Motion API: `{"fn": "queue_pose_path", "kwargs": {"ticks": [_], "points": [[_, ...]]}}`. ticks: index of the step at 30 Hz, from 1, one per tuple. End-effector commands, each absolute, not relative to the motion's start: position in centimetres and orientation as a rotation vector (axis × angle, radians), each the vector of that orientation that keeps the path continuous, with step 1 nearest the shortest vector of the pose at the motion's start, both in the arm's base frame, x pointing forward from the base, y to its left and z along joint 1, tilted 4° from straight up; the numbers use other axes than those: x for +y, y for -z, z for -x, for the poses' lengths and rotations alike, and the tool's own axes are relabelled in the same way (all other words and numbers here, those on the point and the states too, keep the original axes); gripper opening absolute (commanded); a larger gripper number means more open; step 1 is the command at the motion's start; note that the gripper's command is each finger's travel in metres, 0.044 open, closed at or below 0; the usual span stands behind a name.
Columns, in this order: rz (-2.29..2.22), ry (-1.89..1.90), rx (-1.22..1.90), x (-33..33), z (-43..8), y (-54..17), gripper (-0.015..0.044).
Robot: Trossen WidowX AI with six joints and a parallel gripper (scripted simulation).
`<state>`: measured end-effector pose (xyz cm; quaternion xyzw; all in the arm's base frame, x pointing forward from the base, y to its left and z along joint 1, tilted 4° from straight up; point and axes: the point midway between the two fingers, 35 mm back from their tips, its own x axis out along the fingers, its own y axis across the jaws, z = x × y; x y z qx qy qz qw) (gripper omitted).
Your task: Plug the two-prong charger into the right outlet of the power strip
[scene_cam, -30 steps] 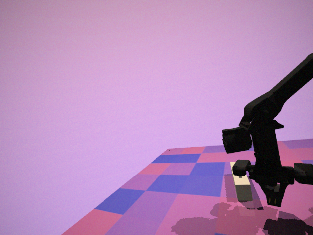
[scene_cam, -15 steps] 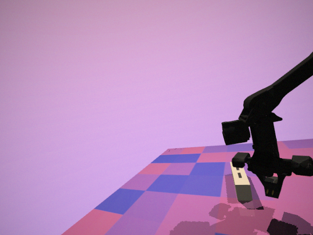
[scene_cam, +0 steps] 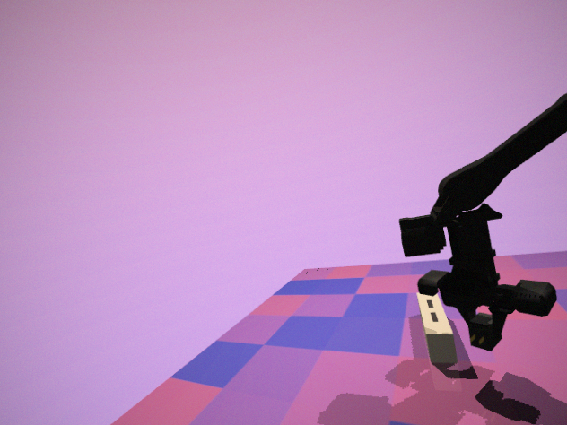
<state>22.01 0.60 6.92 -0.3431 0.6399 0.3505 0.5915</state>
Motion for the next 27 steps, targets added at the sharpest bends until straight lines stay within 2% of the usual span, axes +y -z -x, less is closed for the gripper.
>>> {"fn": "queue_pose_path", "kwargs": {"ticks": [1,27], "points": [[0.767,-0.782,1.51,-0.1,-22.0,-6.6,0.0],[0.557,-0.571,1.586,-4.6,-21.8,-5.4,0.0]]}}
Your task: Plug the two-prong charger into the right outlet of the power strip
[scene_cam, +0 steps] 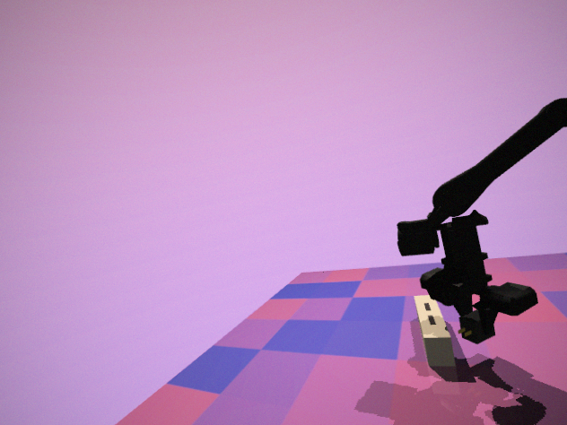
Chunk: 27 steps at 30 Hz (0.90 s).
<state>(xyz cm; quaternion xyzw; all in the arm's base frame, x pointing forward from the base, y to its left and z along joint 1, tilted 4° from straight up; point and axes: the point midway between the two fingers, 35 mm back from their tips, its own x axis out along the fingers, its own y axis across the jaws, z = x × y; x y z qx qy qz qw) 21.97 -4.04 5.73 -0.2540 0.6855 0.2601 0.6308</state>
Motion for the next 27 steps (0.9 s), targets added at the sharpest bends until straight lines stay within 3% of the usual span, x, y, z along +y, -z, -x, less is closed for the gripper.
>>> {"fn": "queue_pose_path", "kwargs": {"ticks": [1,27], "points": [[0.548,-0.563,1.589,-4.7,-21.8,-5.4,0.0],[0.335,-0.35,1.642,-9.1,-20.5,-4.2,0.0]]}}
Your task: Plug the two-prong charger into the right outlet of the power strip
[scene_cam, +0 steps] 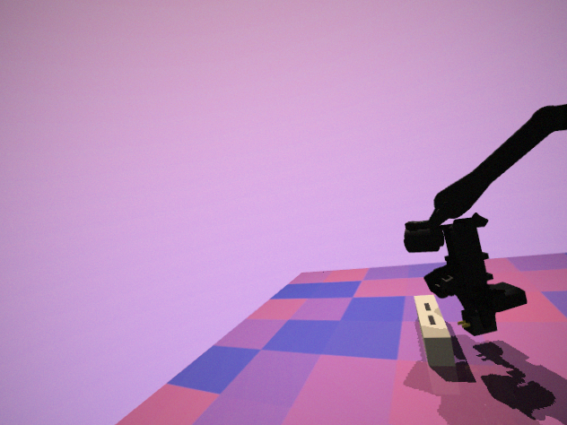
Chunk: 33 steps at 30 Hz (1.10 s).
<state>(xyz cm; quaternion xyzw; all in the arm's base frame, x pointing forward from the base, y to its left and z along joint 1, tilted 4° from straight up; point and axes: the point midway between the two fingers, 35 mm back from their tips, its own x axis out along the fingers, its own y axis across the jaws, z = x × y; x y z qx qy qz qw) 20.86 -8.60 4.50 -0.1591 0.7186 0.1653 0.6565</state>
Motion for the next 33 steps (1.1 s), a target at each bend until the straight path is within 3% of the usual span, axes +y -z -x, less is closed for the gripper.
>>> {"fn": "queue_pose_path", "kwargs": {"ticks": [1,33], "points": [[0.326,-0.342,1.644,-9.2,-20.5,-4.1,0.0],[0.084,-0.103,1.678,-13.7,-18.2,-2.8,0.0]]}}
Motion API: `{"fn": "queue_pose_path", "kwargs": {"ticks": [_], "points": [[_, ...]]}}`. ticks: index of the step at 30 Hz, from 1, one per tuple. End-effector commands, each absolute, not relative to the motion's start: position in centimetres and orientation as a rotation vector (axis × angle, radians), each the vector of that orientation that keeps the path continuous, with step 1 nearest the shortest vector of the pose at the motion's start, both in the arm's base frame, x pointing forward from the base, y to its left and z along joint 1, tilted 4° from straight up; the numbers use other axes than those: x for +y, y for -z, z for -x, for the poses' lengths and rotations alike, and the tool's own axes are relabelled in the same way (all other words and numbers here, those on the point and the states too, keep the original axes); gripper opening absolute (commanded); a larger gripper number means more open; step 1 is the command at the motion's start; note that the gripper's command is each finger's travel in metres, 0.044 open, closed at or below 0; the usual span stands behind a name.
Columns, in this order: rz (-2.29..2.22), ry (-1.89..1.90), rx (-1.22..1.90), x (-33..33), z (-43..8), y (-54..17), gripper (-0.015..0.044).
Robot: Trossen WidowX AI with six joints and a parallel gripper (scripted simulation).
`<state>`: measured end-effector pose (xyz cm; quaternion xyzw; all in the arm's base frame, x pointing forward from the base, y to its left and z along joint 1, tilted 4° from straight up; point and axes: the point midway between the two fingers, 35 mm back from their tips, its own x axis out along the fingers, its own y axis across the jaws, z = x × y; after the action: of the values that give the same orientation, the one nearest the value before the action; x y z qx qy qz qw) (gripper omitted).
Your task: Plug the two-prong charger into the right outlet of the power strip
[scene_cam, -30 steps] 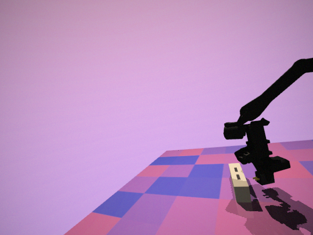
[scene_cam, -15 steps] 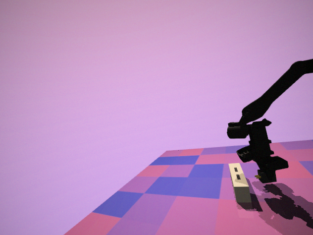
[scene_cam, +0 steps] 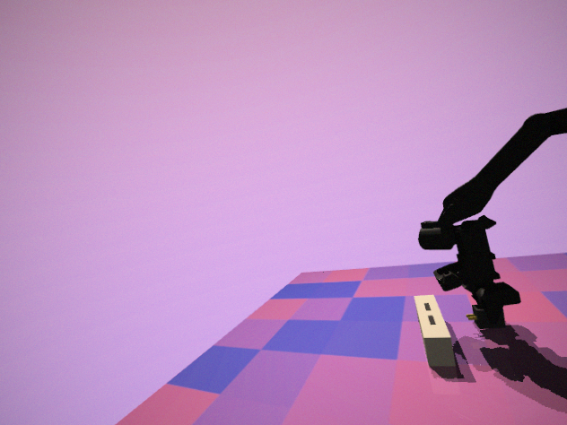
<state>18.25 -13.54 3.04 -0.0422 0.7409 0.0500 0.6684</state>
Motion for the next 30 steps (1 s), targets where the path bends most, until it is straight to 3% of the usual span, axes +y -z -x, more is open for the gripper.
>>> {"fn": "queue_pose_path", "kwargs": {"ticks": [1,30], "points": [[0.083,-0.102,1.678,-13.7,-18.2,-2.8,0.0],[0.042,-0.063,1.678,-14.1,-22.2,-2.5,0.0]]}}
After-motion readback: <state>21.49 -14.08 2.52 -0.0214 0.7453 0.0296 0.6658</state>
